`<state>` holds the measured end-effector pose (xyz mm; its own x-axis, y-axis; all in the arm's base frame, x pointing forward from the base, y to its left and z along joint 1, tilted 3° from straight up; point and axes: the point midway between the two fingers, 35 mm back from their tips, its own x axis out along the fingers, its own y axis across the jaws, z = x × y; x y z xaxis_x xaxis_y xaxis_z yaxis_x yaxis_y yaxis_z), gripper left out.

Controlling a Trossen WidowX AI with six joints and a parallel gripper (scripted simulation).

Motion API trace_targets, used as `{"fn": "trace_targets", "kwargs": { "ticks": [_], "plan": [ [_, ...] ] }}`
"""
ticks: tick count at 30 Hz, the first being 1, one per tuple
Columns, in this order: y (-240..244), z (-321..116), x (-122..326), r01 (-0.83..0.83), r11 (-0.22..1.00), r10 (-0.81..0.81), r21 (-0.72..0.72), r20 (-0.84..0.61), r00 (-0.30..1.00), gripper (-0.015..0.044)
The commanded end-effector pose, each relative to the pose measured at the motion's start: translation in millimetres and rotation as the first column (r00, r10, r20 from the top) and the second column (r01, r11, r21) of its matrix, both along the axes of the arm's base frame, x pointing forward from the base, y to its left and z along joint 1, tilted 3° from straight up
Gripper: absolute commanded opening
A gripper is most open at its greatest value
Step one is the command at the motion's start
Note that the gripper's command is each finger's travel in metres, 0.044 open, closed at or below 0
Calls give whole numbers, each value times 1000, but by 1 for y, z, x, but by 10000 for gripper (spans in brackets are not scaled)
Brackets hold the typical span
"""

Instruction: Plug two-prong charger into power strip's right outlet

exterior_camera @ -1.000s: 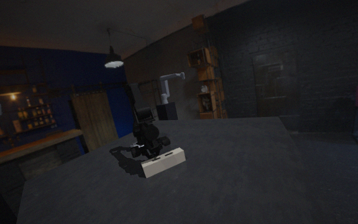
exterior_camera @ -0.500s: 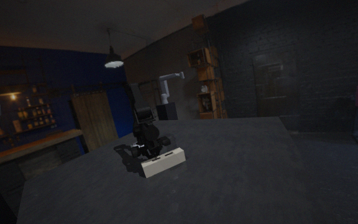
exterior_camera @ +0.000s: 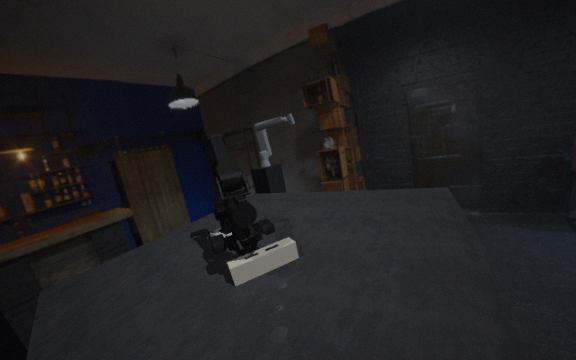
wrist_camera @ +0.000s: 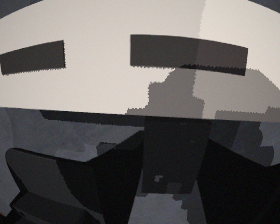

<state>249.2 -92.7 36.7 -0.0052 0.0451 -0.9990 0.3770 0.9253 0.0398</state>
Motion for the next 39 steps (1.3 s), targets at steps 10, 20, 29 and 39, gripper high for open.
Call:
{"fn": "trace_targets", "kwargs": {
  "ticks": [10,20,29,39],
  "plan": [
    [-5,1,12,4,1000,-4,-8,25,1000,0],
    [-6,1,16,4,1000,-4,-8,25,1000,0],
    [-6,0,15,4,1000,-4,-8,25,1000,0],
    [-6,0,14,4,1000,-4,-8,25,1000,0]
  ]
}}
